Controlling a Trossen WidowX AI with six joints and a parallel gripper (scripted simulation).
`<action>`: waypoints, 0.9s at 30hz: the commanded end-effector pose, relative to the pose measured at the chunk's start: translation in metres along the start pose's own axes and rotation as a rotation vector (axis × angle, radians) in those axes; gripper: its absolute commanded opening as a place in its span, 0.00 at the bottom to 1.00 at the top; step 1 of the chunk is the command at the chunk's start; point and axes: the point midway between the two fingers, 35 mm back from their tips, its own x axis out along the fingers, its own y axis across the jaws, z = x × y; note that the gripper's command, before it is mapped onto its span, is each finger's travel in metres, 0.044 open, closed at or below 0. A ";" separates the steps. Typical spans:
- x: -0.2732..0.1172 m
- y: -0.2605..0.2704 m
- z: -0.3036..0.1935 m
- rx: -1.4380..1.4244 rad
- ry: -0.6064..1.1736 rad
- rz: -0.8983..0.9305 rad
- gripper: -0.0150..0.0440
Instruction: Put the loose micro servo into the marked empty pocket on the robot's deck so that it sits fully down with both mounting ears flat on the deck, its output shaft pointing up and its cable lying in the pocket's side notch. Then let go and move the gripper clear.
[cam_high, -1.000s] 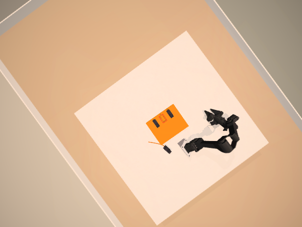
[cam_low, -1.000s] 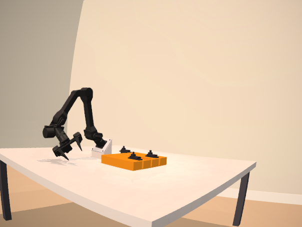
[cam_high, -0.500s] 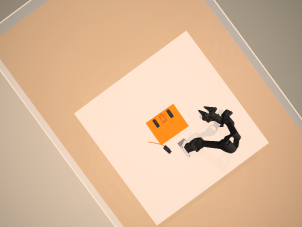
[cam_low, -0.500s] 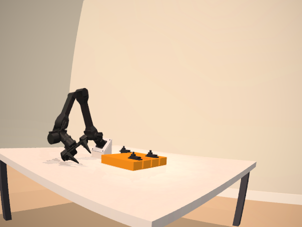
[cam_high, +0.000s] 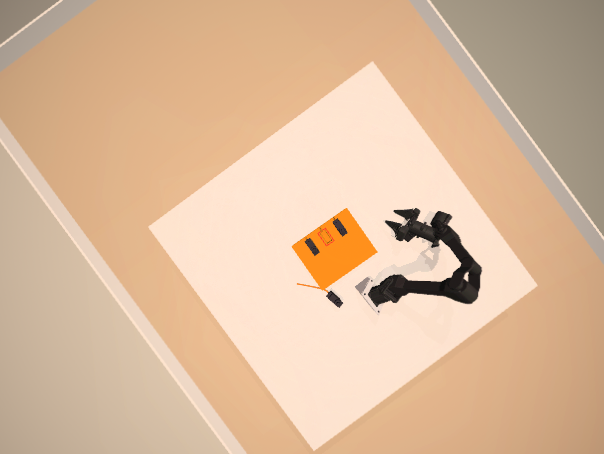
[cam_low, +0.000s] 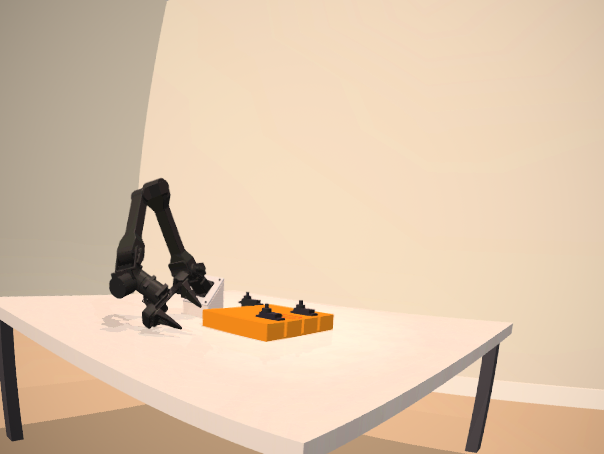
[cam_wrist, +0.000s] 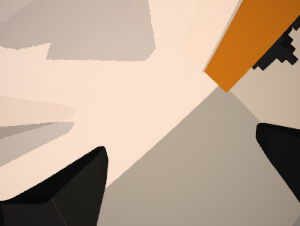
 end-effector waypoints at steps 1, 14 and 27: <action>0.016 -0.012 0.000 -0.044 -0.022 -0.065 1.00; 0.062 -0.058 0.004 -0.197 -0.118 -0.281 1.00; 0.098 -0.114 0.011 -0.396 -0.199 -0.499 1.00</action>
